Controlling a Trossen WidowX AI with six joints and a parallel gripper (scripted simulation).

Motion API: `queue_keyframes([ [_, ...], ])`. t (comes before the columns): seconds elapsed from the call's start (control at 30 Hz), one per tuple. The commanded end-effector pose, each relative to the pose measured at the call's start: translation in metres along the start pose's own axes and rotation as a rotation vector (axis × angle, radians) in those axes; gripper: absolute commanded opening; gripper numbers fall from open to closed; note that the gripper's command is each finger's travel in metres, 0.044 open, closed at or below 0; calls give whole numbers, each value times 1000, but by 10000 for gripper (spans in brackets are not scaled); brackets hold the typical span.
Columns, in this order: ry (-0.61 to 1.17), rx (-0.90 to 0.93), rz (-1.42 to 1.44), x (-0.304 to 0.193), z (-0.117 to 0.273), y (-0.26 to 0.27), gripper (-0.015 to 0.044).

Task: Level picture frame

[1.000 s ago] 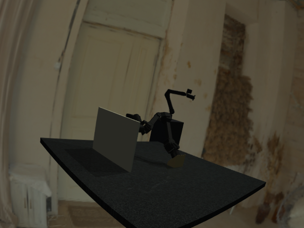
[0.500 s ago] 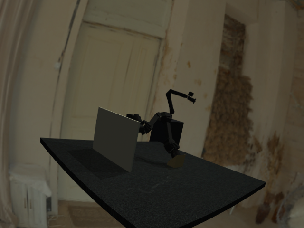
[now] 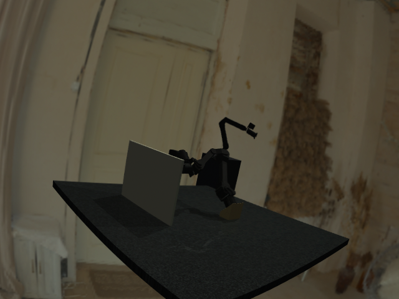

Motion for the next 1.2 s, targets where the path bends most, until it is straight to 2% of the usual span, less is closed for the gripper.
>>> queue_keyframes([
  [0.0,-1,14,-53,2,34,3,260],
  [0.17,2,15,-120,-2,71,-4,260],
  [0.33,-6,20,-120,2,70,3,260],
  [0.7,5,11,-368,6,161,33,260],
  [1.17,5,11,-372,5,163,33,260],
])
Point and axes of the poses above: the point midway between the two fingers, 35 mm back from their tips, its own z axis back along the fingers, its own y axis across the jaws, x = y × z, the point moved 1 cm from there along z, back along the fingers, and after that the axes turned 14 degrees about -z, right-handed, at the moved point
